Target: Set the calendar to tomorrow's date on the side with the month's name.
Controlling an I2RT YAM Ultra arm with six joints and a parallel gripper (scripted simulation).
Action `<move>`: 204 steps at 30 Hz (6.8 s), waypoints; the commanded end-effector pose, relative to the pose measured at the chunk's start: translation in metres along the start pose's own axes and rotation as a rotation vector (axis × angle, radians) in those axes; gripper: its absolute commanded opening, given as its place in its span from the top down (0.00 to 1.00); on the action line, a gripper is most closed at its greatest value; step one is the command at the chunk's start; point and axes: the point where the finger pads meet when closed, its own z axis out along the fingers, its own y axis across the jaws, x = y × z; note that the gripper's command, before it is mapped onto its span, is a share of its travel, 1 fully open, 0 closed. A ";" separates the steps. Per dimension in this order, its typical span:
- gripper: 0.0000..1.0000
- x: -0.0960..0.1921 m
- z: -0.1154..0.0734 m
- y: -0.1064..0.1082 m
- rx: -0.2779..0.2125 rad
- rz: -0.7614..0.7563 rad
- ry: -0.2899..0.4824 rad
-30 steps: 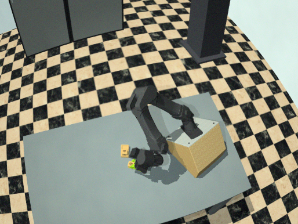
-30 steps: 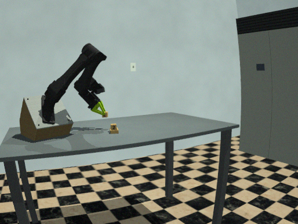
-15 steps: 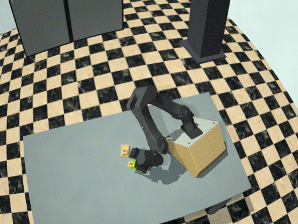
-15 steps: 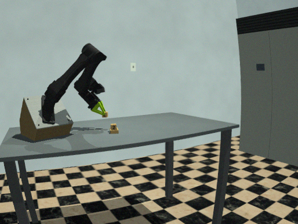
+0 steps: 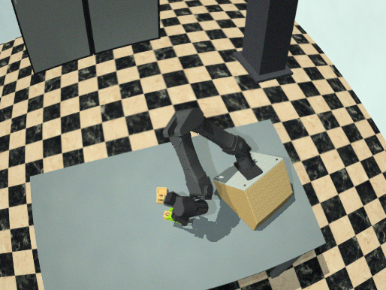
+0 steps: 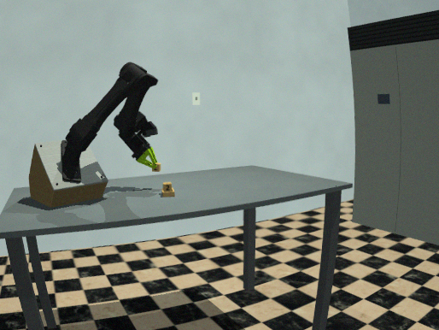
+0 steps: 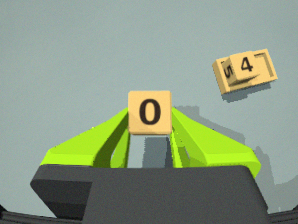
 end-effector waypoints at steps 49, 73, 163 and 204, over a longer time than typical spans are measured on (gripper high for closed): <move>0.74 -0.008 -0.006 -0.005 0.011 0.012 0.477; 0.74 -0.008 0.001 -0.008 0.020 0.003 0.939; 0.74 0.000 0.025 -0.005 -0.017 0.026 1.476; 0.74 0.023 0.051 -0.005 -0.011 0.020 1.482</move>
